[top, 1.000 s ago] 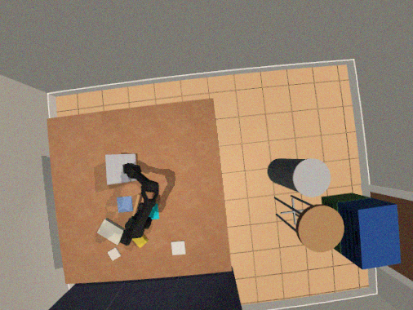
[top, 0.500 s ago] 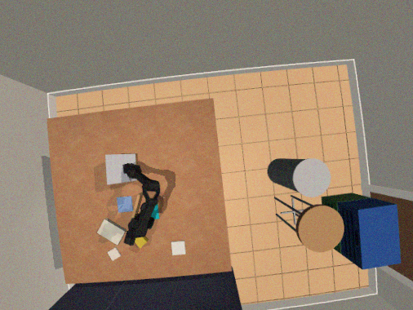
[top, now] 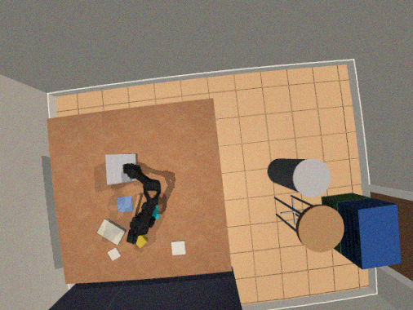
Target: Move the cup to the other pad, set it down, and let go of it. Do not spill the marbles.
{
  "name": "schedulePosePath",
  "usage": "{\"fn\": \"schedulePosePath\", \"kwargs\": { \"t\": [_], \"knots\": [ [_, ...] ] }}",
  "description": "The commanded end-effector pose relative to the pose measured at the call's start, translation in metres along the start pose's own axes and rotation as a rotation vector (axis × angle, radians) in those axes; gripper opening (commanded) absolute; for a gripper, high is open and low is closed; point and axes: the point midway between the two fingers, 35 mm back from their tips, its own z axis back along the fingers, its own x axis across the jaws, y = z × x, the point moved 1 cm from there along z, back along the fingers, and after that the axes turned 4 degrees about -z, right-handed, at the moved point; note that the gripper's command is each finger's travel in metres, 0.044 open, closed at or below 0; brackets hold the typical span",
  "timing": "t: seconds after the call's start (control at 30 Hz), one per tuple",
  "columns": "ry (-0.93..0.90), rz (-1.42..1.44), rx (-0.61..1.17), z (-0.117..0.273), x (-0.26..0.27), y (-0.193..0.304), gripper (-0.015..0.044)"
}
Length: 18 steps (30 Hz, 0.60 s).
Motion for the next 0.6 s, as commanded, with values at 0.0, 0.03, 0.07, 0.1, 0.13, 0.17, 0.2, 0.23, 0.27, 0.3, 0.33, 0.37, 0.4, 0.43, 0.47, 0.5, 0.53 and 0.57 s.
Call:
{"fn": "schedulePosePath", "kwargs": {
  "t": [0.0, 0.03, 0.07, 0.1, 0.13, 0.17, 0.2, 0.23, 0.27, 0.3, 0.33, 0.37, 0.4, 0.43, 0.47, 0.5, 0.53, 0.57],
  "knots": [
    [-0.002, -0.003, -0.003, -0.005, 0.000, -0.001, 0.0000],
    [-0.002, -0.003, -0.003, -0.006, 0.000, -0.001, 0.0000],
    [-0.002, -0.003, -0.003, -0.007, 0.000, -0.001, 0.0000],
    [-0.002, -0.003, -0.003, -0.009, 0.000, -0.001, 0.0000],
    [-0.002, -0.003, -0.003, -0.010, 0.000, -0.001, 0.0000],
    [-0.002, -0.003, -0.003, -0.011, 0.000, -0.001, 0.0000],
    [-0.002, -0.003, -0.003, -0.013, 0.000, -0.001, 0.0000],
    [-0.002, -0.003, -0.003, -0.014, 0.000, -0.001, 0.0000],
    [-0.002, -0.003, -0.003, -0.015, 0.000, -0.001, 0.0000],
    [-0.002, -0.003, -0.003, -0.016, 0.000, -0.001, 0.0000],
    [-0.002, -0.003, -0.003, -0.018, 0.000, -0.001, 0.0000],
    [-0.002, -0.003, -0.003, -0.019, 0.000, -0.001, 0.0000],
    [-0.002, -0.003, -0.004, -0.020, 0.000, -0.001, 0.0000],
    [-0.002, -0.003, -0.004, -0.021, 0.000, -0.001, 0.0000],
    [-0.002, -0.003, -0.004, -0.023, 0.000, -0.001, 0.0000],
    [-0.002, -0.003, -0.004, -0.024, 0.000, -0.001, 0.0000],
    [-0.002, -0.003, -0.004, -0.025, 0.001, -0.001, 0.0000],
    [-0.002, -0.003, -0.004, -0.027, 0.001, -0.001, 0.0000]
  ]
}}
